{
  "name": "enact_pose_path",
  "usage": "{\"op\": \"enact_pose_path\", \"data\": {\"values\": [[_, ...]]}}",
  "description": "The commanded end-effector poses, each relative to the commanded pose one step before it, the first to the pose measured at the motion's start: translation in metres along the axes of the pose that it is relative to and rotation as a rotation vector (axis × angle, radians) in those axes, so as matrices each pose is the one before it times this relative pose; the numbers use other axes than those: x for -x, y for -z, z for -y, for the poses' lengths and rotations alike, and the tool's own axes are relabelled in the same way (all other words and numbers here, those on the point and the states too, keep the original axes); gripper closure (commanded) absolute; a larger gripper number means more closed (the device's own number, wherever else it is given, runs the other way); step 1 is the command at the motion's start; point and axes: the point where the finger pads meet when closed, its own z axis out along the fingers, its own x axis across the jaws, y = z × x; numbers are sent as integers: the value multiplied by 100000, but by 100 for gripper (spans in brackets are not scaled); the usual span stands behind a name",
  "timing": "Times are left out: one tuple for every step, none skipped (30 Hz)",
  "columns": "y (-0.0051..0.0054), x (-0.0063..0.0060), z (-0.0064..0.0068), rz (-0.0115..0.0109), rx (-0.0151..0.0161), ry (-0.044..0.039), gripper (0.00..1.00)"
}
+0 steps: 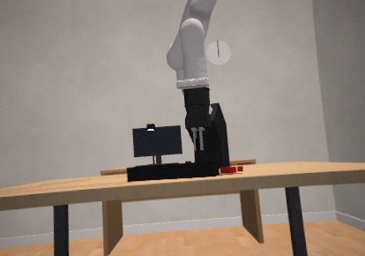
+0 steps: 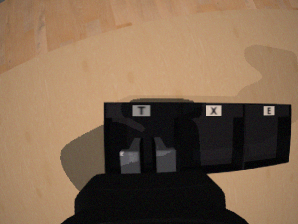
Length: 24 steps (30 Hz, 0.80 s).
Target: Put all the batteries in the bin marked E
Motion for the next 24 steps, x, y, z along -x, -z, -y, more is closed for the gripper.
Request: {"op": "enact_pose_path", "data": {"values": [[2153, 606, 67, 1612, -142, -118, 69], [832, 0, 0, -4, 1, 6, 69], [832, 0, 1, -4, -1, 4, 69], [833, 0, 2, -1, -3, 0, 69], [837, 1, 4, -1, -2, 0, 69], [832, 0, 1, 0, -4, 1, 69], [837, 1, 3, -1, -2, 1, 69], [717, -77, 1, 0, -3, 1, 69], [591, -154, 3, 0, -3, 1, 69], [589, -146, 5, 0, -4, 1, 69], [0, 0, 0, 0, 0, 0, 69], [0, 0, 0, 0, 0, 0, 69], [1208, 225, -1, -1, -2, 1, 69], [625, -81, -6, 1, -4, 1, 69], [631, -83, -4, 0, -2, 1, 69], [595, -93, -7, 0, -2, 1, 69], [497, 221, 6, 0, 0, 0, 69], [356, 188, 14, 1, -2, 0, 69], [1, 1, 1, 0, 0, 0, 69], [1, 1, 0, 0, 0, 0, 69], [2, 1, 0, 0, 0, 0, 69], [2, 1, 0, -1, 0, 0, 69], [-5, -1, -1, 0, -1, 0, 69], [1, 0, 0, 0, 0, 0, 69]]}}
